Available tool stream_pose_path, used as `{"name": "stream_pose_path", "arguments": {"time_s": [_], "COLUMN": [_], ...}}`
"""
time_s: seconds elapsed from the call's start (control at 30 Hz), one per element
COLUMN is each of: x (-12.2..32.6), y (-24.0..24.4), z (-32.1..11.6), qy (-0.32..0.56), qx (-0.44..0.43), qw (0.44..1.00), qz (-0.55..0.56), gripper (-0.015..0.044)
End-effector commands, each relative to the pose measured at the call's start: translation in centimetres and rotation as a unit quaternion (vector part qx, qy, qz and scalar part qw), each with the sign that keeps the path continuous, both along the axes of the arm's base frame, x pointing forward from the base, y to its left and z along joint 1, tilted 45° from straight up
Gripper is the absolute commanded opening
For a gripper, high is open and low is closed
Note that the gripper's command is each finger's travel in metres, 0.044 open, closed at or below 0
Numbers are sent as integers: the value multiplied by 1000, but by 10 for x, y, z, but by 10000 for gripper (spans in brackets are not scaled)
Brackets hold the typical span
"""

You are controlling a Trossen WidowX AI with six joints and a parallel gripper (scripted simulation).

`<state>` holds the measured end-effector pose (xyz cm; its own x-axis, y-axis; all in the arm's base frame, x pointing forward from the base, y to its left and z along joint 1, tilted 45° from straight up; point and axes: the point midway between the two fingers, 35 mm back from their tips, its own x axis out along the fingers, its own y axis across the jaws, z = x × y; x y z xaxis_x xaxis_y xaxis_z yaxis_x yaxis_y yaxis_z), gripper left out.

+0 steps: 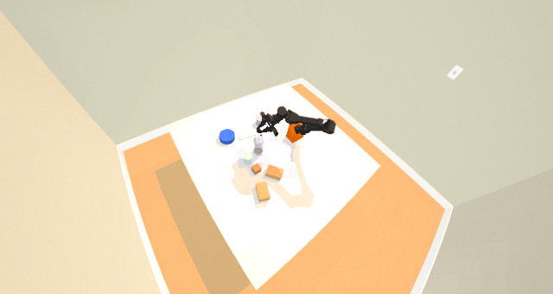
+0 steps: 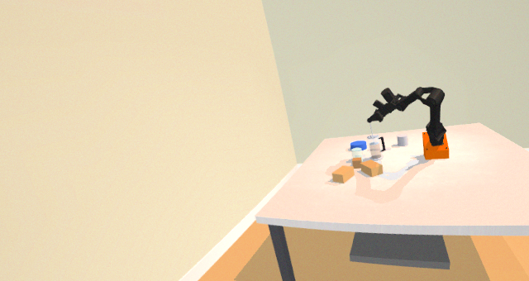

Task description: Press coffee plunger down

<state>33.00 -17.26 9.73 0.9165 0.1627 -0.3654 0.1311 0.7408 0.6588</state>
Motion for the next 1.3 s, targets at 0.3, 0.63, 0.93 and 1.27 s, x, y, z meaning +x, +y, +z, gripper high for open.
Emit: {"name": "stream_pose_path", "arguments": {"time_s": [0.3, 0.63, 0.93, 1.27], "x": [1, 6, 14, 16], "y": [37, 47, 48, 46], "z": [-39, -50, -53, -53], "qy": [28, 26, 25, 25], "qx": [32, 33, 34, 34], "qw": [999, 999, 999, 999], "qz": [20, 19, 19, 19], "gripper": [128, 128, 128, 128]}}
